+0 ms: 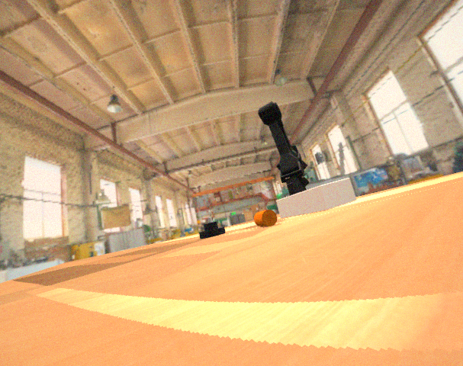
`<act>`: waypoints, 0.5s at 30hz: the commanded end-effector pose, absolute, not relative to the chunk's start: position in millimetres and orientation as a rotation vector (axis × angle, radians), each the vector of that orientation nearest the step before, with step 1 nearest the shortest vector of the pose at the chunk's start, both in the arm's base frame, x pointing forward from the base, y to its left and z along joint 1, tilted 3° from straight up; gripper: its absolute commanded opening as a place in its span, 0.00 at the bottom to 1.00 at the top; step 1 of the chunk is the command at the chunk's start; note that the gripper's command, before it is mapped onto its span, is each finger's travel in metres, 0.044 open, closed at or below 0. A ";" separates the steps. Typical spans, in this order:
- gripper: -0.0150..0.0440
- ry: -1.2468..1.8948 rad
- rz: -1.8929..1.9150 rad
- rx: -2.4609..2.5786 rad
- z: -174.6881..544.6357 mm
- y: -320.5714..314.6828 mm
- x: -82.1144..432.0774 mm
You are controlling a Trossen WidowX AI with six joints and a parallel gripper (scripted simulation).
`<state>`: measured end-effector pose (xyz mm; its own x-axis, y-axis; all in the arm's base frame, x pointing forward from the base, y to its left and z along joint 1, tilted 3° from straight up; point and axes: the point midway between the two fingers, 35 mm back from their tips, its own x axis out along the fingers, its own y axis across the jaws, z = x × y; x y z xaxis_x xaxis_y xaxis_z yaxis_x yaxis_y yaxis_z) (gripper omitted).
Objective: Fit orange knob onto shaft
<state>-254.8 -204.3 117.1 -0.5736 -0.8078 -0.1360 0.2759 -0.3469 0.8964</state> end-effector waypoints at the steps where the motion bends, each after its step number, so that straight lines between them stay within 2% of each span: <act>1: 0.98 -1.150 -1.976 0.771 116.7 -206.6 -253.7; 7: 1.00 -0.833 -1.873 0.889 106.4 -274.4 -209.0; 15: 1.00 -0.341 -1.653 0.936 95.6 -342.8 -106.2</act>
